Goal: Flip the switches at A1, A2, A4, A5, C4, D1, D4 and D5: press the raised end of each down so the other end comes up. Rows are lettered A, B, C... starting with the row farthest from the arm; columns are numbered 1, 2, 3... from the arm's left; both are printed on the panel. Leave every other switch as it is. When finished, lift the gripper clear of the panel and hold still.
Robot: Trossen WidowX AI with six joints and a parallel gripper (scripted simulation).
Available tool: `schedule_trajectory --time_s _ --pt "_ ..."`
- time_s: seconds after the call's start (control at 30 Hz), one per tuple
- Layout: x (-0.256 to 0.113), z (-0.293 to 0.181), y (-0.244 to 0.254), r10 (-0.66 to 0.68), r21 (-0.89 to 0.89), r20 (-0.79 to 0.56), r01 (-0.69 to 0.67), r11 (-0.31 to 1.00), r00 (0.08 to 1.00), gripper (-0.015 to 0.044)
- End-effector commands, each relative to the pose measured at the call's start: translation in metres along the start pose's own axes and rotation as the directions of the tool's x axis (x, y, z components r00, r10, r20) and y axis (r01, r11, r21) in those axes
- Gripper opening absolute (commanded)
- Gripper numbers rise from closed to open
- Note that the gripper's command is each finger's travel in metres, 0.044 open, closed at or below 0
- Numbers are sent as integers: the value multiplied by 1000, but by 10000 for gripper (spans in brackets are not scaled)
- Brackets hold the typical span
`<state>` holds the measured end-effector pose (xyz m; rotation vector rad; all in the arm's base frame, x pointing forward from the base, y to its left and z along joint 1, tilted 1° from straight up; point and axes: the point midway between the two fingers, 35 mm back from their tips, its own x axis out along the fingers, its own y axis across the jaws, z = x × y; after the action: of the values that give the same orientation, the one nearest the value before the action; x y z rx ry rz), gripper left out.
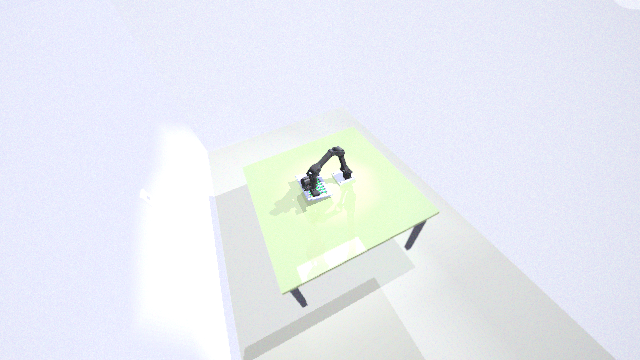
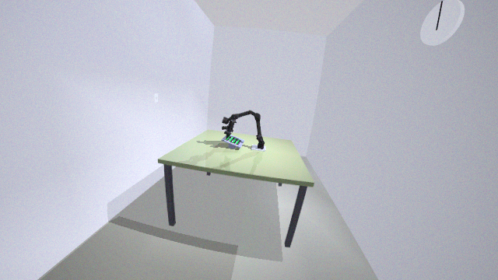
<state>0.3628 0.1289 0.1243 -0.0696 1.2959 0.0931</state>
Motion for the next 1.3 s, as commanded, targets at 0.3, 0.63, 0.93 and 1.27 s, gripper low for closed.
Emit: schedule_trajectory --time_s 0.3,0.63,0.93,1.27 --pt "1 0 0 2 -4 -1 -2 1000 1000 0" --pt "2 0 0 2 -4 -1 -2 1000 1000 0" --pt "3 0 0 2 -4 -1 -2 1000 1000 0" --pt "4 0 0 2 -4 0 -2 1000 1000 0"
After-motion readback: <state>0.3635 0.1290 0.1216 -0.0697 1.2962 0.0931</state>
